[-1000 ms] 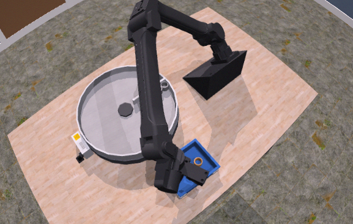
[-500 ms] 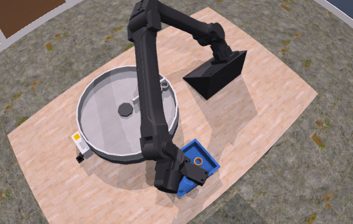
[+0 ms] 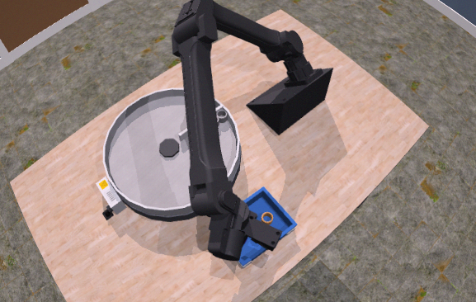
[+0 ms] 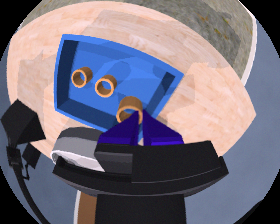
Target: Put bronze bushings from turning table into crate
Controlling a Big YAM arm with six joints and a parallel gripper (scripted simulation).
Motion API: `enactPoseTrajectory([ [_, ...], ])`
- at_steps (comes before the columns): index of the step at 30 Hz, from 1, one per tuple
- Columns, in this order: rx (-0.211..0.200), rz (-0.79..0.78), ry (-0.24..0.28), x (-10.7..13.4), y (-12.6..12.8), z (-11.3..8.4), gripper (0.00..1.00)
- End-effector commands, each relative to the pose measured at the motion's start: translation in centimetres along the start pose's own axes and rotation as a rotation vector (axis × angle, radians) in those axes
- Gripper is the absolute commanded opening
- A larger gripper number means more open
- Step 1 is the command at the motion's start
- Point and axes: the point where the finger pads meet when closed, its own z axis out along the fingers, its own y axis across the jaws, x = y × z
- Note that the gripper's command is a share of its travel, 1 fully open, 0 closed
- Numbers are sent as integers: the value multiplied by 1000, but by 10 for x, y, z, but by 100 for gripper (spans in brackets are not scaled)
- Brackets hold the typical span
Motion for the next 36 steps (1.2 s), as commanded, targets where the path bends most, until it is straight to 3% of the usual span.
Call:
enactPoseTrajectory([
  [1, 29, 20, -12, 11, -12, -6, 0],
  [11, 14, 8, -7, 6, -7, 11, 0],
  [14, 33, 25, -12, 11, -17, 8, 0],
  [20, 9, 4, -6, 5, -6, 30, 0],
  [22, 9, 4, -6, 5, -6, 30, 0],
  [23, 61, 23, -10, 11, -20, 5, 0],
  [26, 46, 36, -14, 18, -19, 17, 0],
  [30, 15, 9, -7, 6, -8, 38, 0],
  [36, 54, 19, -8, 9, -19, 21, 0],
])
